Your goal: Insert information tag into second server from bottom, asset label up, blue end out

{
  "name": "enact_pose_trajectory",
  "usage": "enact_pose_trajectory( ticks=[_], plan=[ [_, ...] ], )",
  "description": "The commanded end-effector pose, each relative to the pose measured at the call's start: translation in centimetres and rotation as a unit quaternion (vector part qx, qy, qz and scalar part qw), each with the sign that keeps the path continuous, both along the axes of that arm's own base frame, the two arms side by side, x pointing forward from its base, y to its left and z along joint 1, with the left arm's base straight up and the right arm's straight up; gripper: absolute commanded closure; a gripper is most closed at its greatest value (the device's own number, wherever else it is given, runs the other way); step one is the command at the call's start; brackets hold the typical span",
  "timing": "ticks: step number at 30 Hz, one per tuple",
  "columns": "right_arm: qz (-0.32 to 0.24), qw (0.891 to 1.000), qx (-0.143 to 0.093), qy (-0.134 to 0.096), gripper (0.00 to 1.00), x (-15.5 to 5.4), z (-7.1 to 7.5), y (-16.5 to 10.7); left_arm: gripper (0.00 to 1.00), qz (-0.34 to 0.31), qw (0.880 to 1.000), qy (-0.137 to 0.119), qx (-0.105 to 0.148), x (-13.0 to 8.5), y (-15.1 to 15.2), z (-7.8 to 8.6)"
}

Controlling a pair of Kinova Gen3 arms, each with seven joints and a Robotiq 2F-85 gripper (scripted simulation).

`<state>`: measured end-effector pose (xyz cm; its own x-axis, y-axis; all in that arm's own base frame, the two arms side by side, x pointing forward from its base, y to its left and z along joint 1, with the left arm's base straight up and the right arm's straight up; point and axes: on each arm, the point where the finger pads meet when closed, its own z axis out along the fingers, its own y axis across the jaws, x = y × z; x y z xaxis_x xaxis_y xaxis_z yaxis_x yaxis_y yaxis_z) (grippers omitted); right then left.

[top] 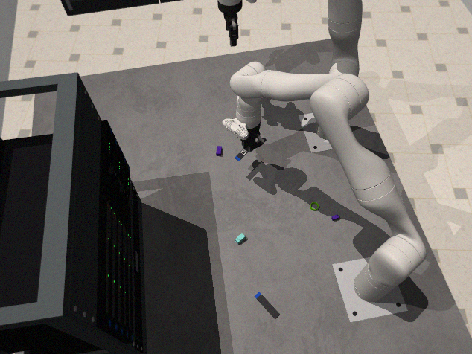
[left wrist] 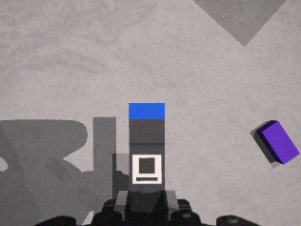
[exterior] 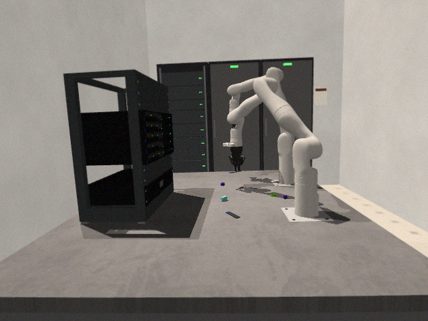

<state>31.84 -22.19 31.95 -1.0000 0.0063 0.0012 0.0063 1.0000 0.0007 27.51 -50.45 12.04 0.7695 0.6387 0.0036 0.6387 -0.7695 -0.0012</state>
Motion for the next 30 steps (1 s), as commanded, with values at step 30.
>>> enact_pose_trajectory(
  ticks=[30],
  plan=[
    [0.000,1.000,0.000,-0.001,0.739,0.0,0.1,0.0,0.809,0.400,0.915,-0.026,0.049,18.2,27.3,7.0]
  ],
)
